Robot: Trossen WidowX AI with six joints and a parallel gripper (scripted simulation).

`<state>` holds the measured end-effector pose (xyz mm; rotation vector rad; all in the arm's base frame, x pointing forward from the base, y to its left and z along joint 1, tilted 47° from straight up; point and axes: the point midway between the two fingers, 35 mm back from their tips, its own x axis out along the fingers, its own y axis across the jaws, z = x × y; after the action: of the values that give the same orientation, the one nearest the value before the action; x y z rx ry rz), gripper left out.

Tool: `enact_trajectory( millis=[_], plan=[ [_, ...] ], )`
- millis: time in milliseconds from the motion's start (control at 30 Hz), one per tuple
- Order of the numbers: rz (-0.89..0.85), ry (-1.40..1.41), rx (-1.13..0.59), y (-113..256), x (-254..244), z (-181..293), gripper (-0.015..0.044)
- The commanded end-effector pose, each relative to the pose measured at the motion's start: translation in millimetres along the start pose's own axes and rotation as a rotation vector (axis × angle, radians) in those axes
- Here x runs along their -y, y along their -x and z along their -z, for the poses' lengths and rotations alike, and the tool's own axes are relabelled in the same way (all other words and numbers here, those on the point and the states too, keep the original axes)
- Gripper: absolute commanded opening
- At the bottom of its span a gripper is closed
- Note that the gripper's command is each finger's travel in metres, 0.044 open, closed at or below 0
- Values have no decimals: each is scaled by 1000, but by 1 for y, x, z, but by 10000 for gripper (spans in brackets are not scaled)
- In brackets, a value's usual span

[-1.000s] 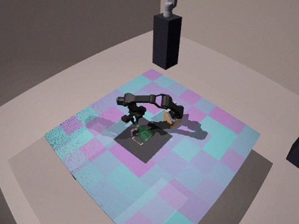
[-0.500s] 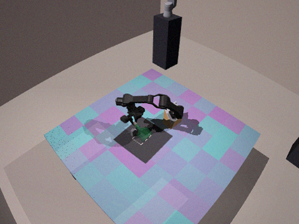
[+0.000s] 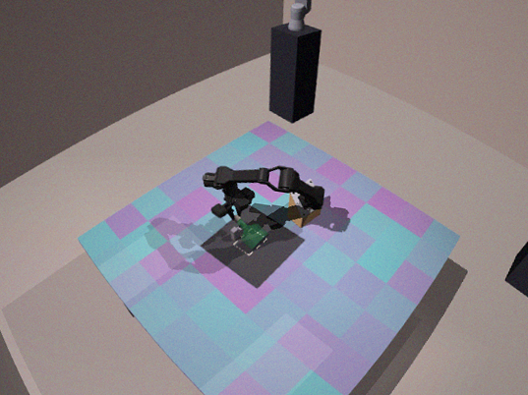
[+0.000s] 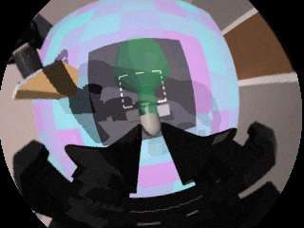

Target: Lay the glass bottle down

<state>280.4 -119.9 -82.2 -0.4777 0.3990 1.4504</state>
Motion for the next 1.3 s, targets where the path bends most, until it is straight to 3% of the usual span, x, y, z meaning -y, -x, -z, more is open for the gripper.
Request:
enact_trajectory(
  millis=[0,1267],
  plan=[
    [1,-1,1,-3,2,1,105],
    [-8,9,-10,-21,3,18,105]
  ],
)
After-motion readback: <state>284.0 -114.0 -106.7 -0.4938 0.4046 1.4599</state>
